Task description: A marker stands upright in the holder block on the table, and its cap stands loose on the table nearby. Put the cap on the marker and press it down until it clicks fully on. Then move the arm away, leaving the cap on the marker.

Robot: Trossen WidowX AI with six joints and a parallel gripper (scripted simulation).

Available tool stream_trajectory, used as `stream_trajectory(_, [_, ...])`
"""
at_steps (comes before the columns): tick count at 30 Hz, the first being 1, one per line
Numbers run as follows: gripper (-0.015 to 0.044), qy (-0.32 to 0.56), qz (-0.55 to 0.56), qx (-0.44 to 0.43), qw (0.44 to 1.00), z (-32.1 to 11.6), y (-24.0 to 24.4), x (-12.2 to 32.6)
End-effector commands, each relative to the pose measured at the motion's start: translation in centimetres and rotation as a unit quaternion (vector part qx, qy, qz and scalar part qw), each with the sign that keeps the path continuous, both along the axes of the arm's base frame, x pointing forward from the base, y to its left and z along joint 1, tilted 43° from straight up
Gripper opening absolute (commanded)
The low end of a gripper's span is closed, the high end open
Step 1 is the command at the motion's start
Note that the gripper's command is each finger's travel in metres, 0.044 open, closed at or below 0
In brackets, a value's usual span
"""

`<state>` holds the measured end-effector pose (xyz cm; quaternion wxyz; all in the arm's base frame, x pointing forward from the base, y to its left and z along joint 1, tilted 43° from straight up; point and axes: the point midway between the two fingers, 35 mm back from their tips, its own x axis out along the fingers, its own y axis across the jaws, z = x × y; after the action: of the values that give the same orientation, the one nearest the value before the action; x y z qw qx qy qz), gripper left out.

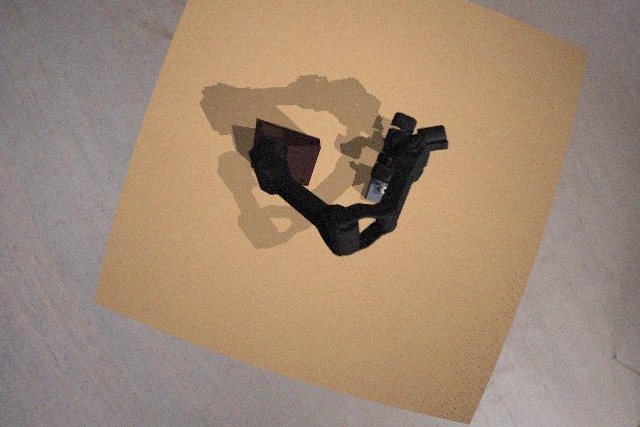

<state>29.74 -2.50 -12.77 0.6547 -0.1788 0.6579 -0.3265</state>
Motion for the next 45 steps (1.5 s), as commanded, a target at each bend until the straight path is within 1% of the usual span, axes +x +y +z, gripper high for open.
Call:
stream_trajectory(1, [0.0095, 0.001, 0.000, -0.002, 1.000, -0.1, -0.1, 0.0])
stream_trajectory(4, [0.0016, 0.000, 0.000, -0.002, 1.000, 0.3, 0.3, 0.1])
stream_trajectory(5, [0.0000, 0.000, 0.000, -0.001, 1.000, 0.5, 0.5, 0.1])
stream_trajectory(22, [0.0000, 0.000, 0.000, 0.000, 1.000, 4.4, 4.1, 0.5])
stream_trajectory(25, [0.0000, 0.001, 0.000, 0.000, 1.000, 5.0, 3.9, 0.6])
stream_trajectory(45, [0.0000, 0.001, 0.001, 0.000, 1.000, 12.3, 1.0, 1.4])
